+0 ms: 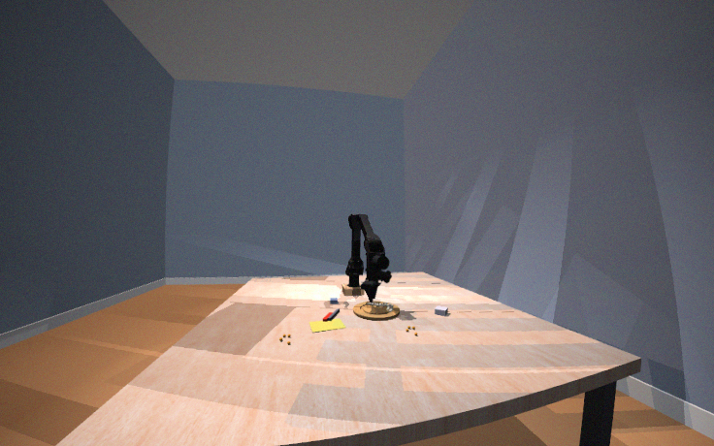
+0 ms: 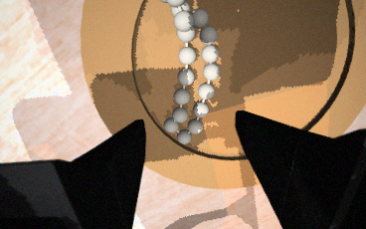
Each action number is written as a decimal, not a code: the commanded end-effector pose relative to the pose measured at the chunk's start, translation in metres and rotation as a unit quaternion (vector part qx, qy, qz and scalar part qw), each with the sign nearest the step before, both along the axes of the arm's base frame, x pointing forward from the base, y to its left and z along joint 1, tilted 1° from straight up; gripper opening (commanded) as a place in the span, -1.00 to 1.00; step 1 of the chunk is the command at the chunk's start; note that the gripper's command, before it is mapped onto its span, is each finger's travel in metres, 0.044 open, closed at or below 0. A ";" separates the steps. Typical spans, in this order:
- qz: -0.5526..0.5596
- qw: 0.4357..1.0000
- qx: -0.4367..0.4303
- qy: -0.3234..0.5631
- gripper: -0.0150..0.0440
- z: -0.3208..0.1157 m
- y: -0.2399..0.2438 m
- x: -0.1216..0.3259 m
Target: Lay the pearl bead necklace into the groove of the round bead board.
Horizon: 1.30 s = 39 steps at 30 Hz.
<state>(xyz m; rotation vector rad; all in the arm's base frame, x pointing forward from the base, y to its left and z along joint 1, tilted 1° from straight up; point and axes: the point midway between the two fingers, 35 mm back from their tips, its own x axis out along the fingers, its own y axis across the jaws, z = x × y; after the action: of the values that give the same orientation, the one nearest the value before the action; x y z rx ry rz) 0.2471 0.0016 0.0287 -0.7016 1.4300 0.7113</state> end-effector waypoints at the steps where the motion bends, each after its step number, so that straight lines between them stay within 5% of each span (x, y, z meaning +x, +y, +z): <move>1: 0.002 1.000 0.001 0.003 0.36 -0.008 0.001 -0.002; 11: 0.003 1.000 0.002 0.005 0.36 -0.018 0.001 -0.003; 19: 0.001 1.000 0.000 0.004 -0.36 -0.016 0.000 -0.002; 25: 0.001 1.000 0.000 0.004 -0.49 -0.016 0.000 -0.002; 39: 0.001 1.000 0.000 0.004 -0.49 -0.016 0.000 -0.002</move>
<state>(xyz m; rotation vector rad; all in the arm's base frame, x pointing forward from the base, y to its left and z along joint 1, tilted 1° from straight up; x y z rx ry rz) 0.2448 0.0020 0.0128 -0.7002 1.4374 0.7162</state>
